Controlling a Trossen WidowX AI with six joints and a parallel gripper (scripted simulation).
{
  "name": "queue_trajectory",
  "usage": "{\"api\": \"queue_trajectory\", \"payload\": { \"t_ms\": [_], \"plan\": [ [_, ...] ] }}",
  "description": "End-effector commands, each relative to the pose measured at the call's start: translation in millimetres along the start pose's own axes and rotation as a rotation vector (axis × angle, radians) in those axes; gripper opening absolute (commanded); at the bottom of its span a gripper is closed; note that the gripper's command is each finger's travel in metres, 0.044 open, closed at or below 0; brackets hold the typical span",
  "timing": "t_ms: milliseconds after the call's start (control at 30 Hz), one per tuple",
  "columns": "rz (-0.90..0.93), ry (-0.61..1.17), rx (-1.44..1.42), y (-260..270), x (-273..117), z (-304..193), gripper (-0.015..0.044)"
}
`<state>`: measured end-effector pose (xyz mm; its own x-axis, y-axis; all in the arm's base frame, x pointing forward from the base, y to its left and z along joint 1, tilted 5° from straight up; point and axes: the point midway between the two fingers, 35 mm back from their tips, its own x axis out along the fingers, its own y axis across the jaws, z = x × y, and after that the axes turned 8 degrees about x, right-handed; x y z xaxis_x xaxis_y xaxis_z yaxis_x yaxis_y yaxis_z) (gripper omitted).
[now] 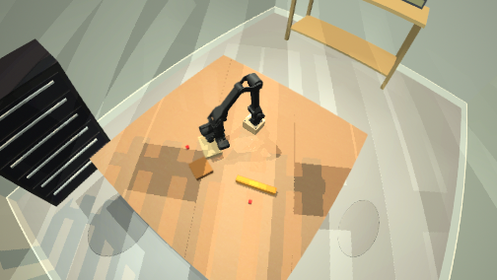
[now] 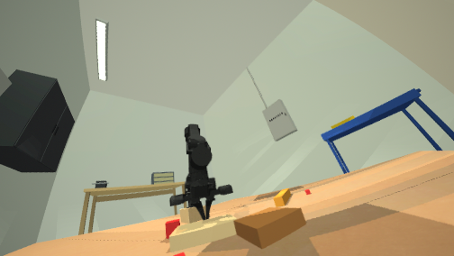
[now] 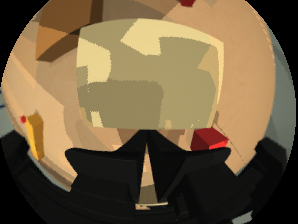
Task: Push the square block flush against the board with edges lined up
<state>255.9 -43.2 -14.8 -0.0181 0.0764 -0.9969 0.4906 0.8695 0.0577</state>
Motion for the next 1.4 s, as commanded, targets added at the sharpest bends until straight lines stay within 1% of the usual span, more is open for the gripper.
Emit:
{"api": "queue_trajectory", "payload": {
  "t_ms": [0,767,1367],
  "plan": [
    [-0.002,-0.008,-0.002,0,2,9,0.0],
    [-0.001,-0.01,-0.002,2,5,35,0.0],
    [-0.002,-0.008,-0.002,0,5,10,0.0]
  ]
}}
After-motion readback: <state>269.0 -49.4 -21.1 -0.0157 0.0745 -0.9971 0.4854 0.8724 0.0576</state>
